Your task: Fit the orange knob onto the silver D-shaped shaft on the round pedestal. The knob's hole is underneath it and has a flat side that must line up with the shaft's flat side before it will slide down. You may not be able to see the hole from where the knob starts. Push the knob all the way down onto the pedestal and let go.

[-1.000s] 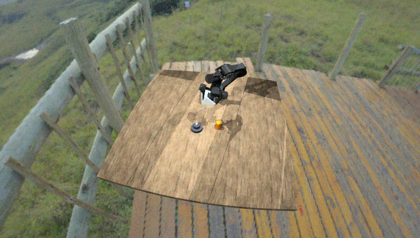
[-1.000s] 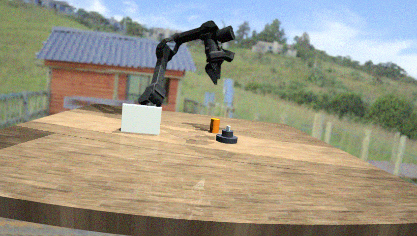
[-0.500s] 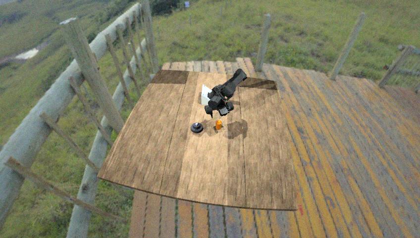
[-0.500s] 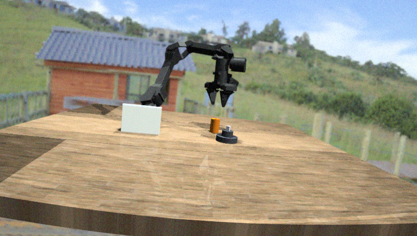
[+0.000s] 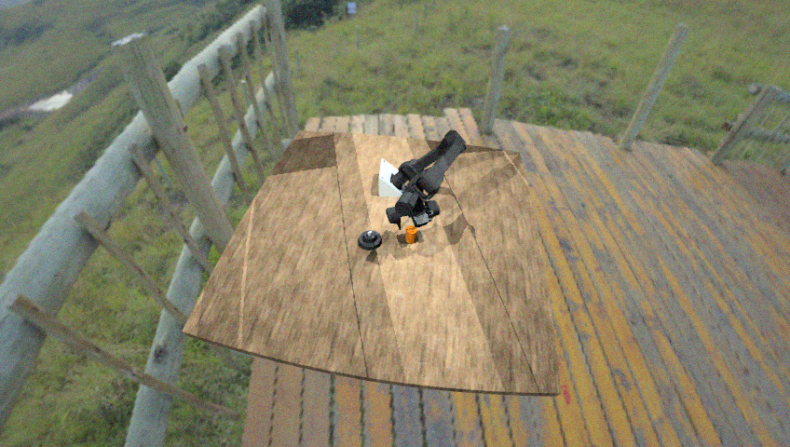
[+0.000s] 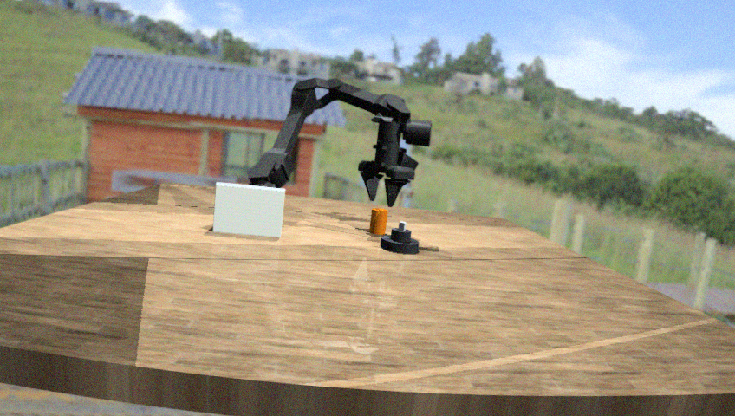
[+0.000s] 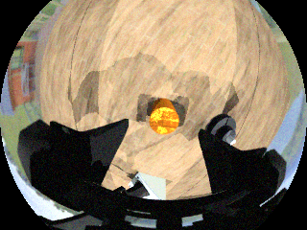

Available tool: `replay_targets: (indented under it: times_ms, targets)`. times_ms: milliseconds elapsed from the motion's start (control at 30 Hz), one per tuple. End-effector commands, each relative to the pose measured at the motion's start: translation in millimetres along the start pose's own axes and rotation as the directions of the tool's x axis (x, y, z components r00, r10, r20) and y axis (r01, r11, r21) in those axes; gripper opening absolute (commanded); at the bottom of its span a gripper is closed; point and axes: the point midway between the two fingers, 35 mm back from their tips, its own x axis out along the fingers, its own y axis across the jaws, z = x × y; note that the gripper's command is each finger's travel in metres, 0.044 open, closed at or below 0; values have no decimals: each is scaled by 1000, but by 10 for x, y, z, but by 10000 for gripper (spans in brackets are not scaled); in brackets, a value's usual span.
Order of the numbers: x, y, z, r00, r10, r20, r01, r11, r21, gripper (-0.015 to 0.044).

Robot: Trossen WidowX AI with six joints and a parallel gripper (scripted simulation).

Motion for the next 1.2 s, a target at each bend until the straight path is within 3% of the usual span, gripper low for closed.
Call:
replay_targets:
  times_ms: [0,1167]
  targets:
    - [73,6,-4,1000,6,0,-6,1000,6,440]
    - [631,10,0,1000,7,1,-7,1000,6,440]
